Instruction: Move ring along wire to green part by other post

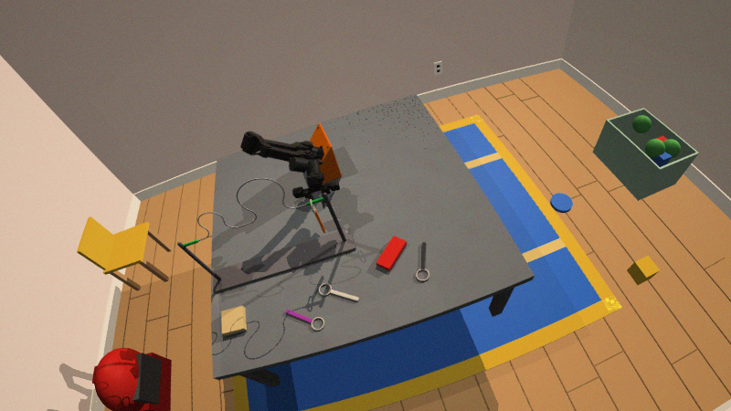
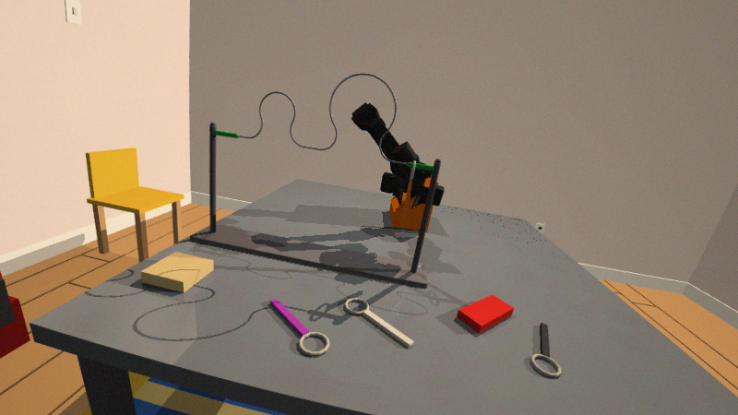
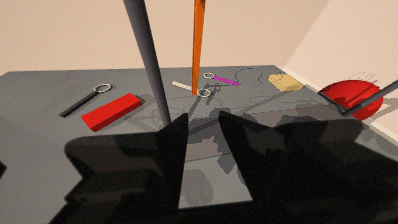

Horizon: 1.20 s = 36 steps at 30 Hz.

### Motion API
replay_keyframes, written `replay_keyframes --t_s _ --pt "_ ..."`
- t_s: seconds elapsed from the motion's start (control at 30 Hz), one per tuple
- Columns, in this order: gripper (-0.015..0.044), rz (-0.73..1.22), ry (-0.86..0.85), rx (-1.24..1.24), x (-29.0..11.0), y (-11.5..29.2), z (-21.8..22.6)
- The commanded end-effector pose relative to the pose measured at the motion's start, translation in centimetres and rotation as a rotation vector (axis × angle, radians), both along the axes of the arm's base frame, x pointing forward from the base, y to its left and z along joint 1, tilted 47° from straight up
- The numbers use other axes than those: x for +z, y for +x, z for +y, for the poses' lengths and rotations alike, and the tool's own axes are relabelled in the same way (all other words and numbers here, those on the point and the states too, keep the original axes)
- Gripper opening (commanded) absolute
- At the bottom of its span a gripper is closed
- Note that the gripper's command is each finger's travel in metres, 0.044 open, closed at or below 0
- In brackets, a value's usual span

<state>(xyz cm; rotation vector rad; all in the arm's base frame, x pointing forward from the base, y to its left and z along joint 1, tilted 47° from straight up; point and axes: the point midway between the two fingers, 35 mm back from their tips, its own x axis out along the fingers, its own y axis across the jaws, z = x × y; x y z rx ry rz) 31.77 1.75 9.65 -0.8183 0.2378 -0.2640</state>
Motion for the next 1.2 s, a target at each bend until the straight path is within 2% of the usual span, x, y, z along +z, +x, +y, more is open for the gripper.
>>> replay_keyframes --t_s 0.0,0.23,0.43,0.6,1.17 --pt "0.016 -0.004 0.003 -0.005 0.1 0.0 -0.1" --pt "0.016 -0.004 0.003 -0.005 0.1 0.0 -0.1" --pt "0.0317 -0.001 -0.001 0.0 0.2 -4.5 0.9" --pt "0.044 -0.001 -0.001 0.0 0.2 -4.7 0.9" --pt "0.044 -0.001 -0.001 0.0 0.2 -4.7 0.9"
